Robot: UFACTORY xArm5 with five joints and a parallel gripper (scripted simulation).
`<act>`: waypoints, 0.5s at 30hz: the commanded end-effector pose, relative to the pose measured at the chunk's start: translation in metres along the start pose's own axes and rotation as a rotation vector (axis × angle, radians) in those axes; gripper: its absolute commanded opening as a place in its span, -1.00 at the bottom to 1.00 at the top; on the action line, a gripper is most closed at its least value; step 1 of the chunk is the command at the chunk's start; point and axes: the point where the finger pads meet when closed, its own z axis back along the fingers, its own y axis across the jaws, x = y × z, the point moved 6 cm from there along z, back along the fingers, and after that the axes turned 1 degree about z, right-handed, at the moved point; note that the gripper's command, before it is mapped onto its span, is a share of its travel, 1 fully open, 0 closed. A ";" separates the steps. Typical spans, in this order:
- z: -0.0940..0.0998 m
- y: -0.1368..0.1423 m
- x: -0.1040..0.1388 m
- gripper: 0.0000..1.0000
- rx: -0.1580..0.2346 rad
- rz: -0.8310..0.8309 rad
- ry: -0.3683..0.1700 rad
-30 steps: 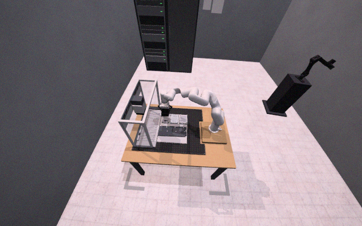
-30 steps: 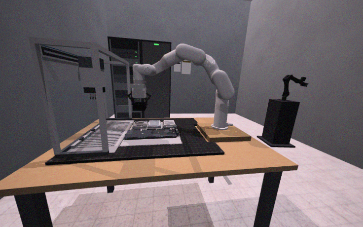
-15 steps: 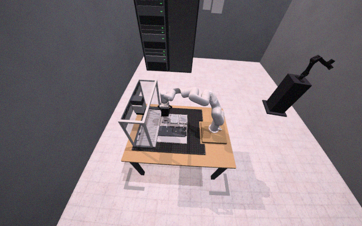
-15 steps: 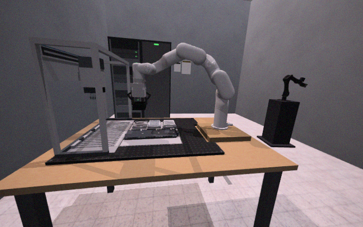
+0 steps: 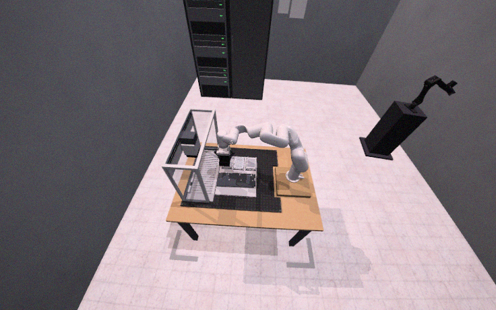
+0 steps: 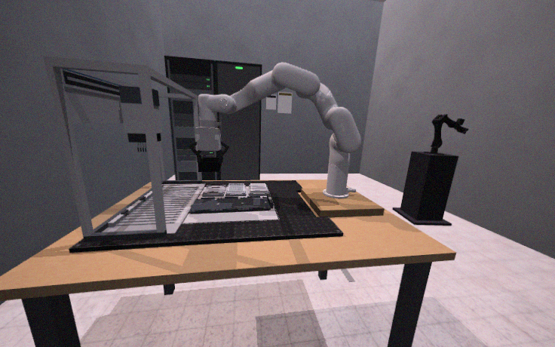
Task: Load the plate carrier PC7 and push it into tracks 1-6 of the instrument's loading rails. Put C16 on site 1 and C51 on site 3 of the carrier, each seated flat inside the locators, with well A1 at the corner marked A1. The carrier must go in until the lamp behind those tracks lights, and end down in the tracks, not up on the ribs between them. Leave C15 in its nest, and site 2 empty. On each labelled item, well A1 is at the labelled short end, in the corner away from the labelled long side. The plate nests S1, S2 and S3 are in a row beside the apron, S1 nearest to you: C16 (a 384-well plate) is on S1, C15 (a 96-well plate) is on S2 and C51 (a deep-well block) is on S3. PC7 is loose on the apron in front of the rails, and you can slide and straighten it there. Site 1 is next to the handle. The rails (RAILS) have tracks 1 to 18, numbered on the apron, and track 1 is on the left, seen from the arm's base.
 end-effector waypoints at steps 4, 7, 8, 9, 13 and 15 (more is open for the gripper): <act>0.002 0.004 -0.028 -1.00 0.005 -0.002 -0.003; 0.002 0.006 -0.043 -1.00 0.005 -0.002 -0.003; 0.002 0.006 -0.048 -1.00 0.005 -0.002 -0.003; 0.002 0.007 -0.053 -1.00 0.005 -0.002 -0.003; 0.002 0.009 -0.073 -1.00 0.005 -0.002 -0.003; 0.002 0.010 -0.078 -1.00 0.005 -0.002 -0.003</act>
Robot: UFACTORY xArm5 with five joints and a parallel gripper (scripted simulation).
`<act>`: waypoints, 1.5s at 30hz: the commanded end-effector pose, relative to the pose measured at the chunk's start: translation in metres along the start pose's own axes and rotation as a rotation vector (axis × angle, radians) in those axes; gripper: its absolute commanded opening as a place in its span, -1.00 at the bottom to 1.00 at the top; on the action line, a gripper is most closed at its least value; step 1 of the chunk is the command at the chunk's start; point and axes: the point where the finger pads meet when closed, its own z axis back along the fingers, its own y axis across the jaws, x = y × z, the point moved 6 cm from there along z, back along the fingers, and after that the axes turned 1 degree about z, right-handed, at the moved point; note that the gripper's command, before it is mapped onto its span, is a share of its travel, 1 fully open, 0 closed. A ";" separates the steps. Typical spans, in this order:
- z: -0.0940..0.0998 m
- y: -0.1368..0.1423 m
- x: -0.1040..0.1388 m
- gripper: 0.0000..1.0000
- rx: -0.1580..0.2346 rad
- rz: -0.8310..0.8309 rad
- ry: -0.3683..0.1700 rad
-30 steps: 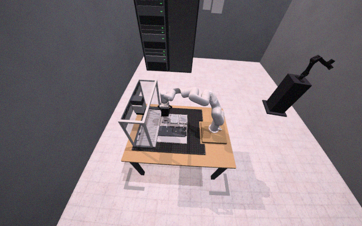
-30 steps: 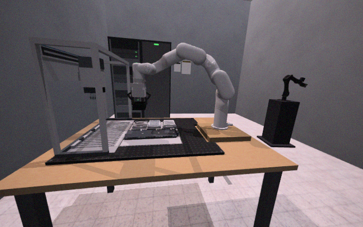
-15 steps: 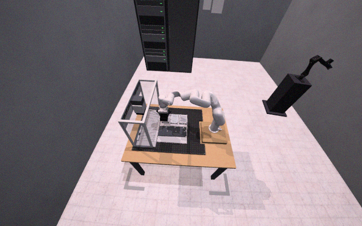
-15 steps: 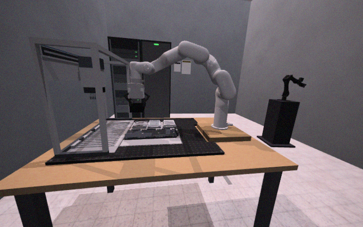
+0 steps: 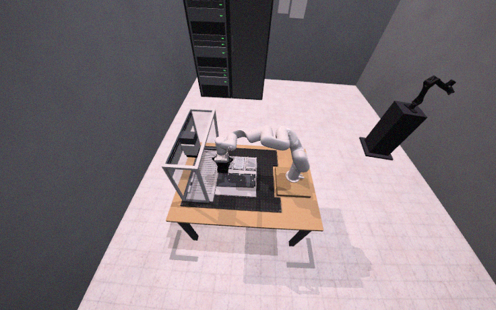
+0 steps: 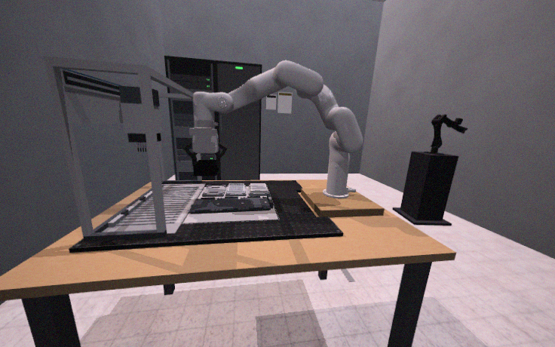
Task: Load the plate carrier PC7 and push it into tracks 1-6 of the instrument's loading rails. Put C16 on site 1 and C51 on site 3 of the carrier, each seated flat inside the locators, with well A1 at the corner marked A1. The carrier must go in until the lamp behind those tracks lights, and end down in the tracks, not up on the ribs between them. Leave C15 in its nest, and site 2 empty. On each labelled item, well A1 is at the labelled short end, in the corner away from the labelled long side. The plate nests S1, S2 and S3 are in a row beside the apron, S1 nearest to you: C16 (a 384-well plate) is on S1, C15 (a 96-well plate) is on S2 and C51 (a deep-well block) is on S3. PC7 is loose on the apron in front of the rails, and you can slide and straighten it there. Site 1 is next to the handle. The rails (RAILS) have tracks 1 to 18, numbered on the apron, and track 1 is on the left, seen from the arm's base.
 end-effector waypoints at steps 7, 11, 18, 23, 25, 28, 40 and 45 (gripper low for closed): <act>0.002 0.006 -0.041 -1.00 0.005 -0.001 -0.002; 0.002 0.006 -0.046 -1.00 0.005 -0.001 -0.002; 0.002 0.006 -0.046 -1.00 0.005 -0.001 -0.002; 0.002 0.006 -0.046 -1.00 0.005 -0.001 -0.002; 0.002 0.006 -0.046 -1.00 0.005 -0.001 -0.002; 0.002 0.006 -0.046 -1.00 0.005 -0.001 -0.002; -0.013 0.006 -0.046 -1.00 0.005 -0.001 -0.002; -0.021 0.006 -0.046 -1.00 0.005 -0.001 -0.002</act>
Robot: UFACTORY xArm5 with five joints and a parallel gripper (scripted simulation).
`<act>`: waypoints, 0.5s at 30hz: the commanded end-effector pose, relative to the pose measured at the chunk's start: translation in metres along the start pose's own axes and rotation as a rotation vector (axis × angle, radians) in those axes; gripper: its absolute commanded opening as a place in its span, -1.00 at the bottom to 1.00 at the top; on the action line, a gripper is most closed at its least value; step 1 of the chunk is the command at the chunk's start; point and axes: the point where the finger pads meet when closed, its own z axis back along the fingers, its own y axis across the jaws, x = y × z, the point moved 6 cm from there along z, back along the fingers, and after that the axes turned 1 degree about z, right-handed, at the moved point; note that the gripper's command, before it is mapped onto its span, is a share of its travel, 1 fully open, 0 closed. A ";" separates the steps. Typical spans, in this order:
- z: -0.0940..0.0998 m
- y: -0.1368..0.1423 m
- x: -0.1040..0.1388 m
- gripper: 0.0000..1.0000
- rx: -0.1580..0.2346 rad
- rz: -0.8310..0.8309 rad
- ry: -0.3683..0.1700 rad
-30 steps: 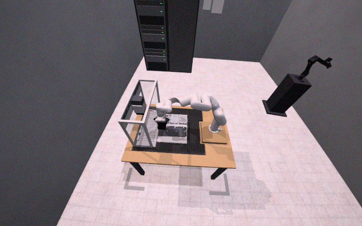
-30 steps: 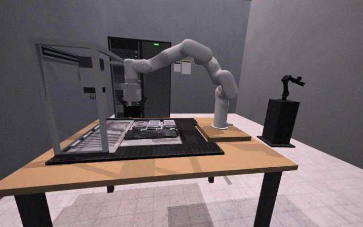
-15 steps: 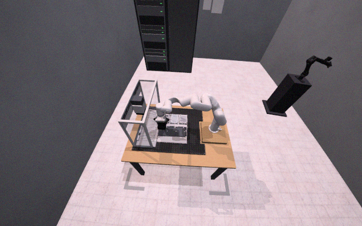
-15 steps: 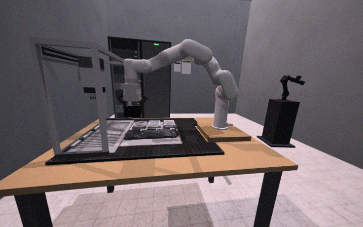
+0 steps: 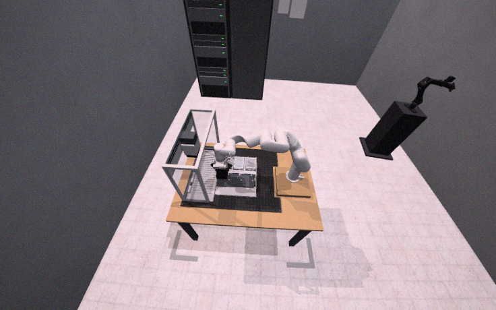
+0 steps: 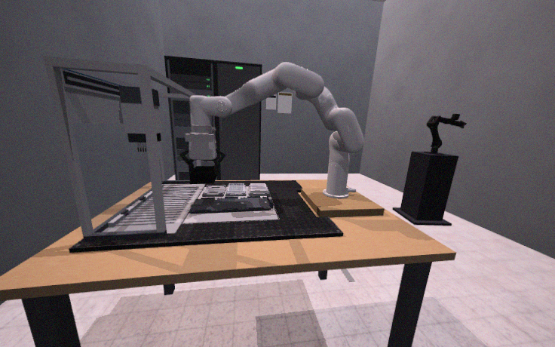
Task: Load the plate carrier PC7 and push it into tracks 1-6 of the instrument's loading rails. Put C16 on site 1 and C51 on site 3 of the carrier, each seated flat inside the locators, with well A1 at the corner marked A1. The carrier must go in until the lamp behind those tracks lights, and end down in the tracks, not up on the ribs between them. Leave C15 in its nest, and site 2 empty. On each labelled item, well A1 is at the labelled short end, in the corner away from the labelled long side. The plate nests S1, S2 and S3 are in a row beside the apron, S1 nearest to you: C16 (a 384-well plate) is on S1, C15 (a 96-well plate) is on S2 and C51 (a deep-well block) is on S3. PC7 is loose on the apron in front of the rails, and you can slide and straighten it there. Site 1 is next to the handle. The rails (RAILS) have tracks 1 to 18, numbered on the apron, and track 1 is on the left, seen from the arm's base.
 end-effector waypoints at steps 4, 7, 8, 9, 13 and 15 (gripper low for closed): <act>-0.009 0.001 0.000 -1.00 0.006 0.000 -0.002; -0.011 0.001 0.000 -1.00 0.006 0.000 -0.002; -0.013 0.001 0.000 -1.00 0.006 0.000 -0.002; -0.014 0.001 0.000 -1.00 0.006 0.000 -0.002; -0.021 0.001 0.000 -1.00 0.006 0.000 -0.002; -0.024 0.001 0.000 -1.00 0.006 0.000 -0.002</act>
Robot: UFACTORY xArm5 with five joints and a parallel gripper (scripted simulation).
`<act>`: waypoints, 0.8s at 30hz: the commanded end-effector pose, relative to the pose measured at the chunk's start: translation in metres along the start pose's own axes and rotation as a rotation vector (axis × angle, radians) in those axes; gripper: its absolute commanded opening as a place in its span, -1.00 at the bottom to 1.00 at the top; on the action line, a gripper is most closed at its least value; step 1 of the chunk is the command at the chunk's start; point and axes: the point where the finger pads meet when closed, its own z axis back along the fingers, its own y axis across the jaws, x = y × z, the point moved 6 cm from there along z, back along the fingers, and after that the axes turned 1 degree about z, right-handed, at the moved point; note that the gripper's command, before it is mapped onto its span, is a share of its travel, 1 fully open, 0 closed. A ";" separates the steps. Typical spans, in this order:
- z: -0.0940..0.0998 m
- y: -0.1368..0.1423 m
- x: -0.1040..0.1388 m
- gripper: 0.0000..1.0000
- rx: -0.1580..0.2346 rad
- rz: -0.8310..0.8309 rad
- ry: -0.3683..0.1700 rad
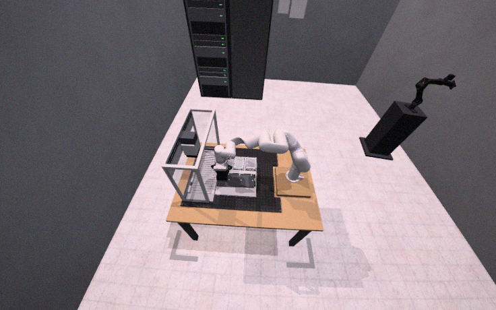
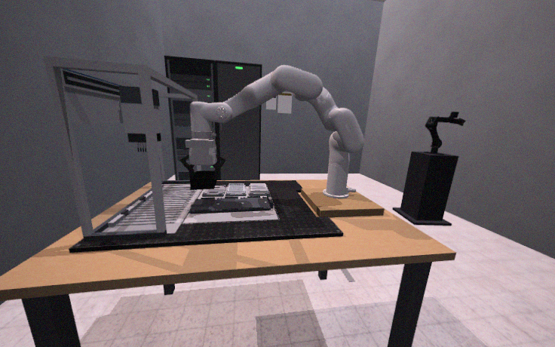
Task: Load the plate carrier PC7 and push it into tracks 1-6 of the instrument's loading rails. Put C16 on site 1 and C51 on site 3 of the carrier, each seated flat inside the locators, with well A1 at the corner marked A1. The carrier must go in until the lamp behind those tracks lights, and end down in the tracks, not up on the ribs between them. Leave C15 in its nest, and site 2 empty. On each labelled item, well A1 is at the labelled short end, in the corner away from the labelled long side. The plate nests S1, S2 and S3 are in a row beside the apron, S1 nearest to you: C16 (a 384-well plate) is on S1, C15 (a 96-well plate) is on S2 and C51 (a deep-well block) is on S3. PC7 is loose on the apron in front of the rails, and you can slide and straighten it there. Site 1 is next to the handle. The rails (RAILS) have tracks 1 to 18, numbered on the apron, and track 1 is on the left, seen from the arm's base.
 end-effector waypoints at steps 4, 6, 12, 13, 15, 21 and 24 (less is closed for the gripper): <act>-0.010 0.001 0.000 -1.00 0.005 0.000 -0.002; -0.013 0.001 0.000 -1.00 0.005 0.000 -0.002; -0.020 0.001 0.000 -1.00 0.005 0.000 -0.002; -0.021 0.001 0.000 -1.00 0.005 0.000 -0.002; -0.025 0.001 0.000 -1.00 0.005 0.000 -0.002; -0.035 0.001 0.000 -1.00 0.005 0.000 -0.002; -0.040 0.001 0.000 -1.00 0.005 0.000 -0.002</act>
